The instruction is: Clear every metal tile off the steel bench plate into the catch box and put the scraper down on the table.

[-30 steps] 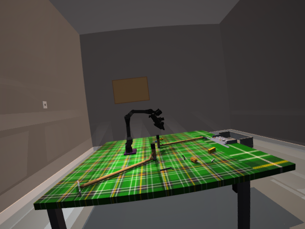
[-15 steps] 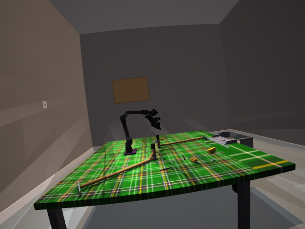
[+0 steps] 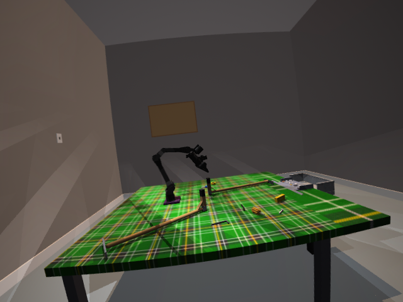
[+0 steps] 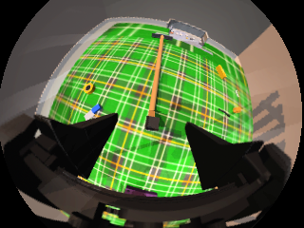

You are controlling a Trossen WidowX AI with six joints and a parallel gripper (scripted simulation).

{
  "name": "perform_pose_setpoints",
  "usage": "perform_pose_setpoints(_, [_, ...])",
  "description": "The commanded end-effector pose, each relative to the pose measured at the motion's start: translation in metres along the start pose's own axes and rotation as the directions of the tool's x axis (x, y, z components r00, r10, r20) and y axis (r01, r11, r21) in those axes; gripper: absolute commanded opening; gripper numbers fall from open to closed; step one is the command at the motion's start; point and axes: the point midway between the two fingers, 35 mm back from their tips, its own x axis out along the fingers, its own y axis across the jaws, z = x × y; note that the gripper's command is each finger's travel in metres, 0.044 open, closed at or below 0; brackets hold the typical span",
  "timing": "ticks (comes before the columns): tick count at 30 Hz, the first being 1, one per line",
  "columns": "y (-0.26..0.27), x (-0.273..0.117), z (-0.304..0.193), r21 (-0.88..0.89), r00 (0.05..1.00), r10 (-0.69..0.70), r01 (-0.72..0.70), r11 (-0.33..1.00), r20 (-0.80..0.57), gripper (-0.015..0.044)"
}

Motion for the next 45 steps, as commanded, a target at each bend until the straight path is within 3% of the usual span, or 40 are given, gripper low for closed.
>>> perform_pose_setpoints(1, [-0.001,-0.003,-0.014,0.014,1.0,-0.005,0.005,1.0,0.01,0.044])
perform_pose_setpoints(12, [-0.003,-0.007,-0.03,0.027,0.999,-0.007,0.007,1.0,0.034,0.044])
perform_pose_setpoints(45, [-0.002,0.046,-0.048,0.027,0.999,-0.008,0.007,1.0,0.035,0.044])
